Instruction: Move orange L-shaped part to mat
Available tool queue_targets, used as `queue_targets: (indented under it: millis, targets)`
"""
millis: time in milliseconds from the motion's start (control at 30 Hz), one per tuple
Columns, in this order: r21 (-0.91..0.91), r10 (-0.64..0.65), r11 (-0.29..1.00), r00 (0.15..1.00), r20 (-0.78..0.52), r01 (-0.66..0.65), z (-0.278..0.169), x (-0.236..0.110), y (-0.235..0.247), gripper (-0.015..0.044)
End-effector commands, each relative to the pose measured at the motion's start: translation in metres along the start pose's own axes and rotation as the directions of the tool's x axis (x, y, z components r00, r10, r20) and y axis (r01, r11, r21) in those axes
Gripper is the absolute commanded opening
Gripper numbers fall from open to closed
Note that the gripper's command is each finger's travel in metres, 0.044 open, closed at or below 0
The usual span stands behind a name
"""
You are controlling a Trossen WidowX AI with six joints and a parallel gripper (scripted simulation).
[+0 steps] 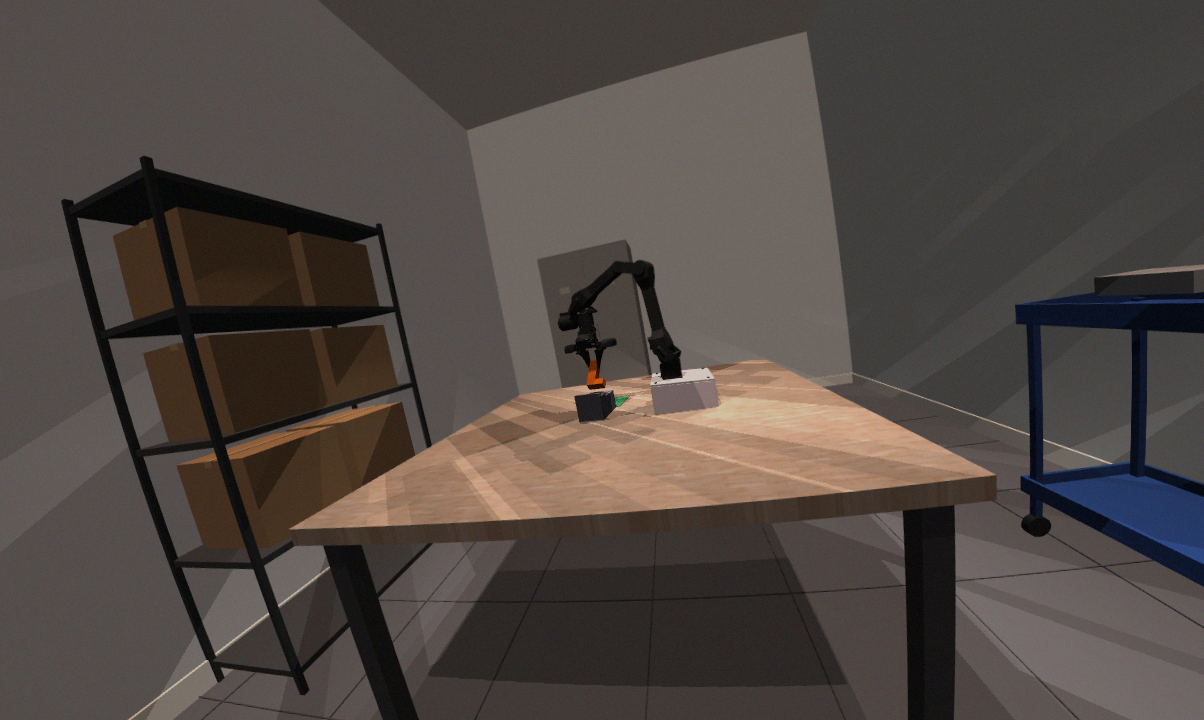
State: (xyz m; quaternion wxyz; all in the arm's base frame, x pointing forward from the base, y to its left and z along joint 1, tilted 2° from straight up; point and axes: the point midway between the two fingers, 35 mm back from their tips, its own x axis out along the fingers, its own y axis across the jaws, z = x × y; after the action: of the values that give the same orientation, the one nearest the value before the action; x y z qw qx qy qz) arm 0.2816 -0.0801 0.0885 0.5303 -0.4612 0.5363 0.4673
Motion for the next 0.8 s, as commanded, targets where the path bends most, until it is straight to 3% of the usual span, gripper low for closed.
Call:
queue_targets:
  millis: [0,767]
  targets:
    - [-0.003,-0.002,1.0,1.0,-0.004,0.002,-0.015,0.0,0.001,0.0]
    - [-0.003,-0.001,1.0,1.0,-0.013,0.001,-0.105,-0.001,0.01,0.0]
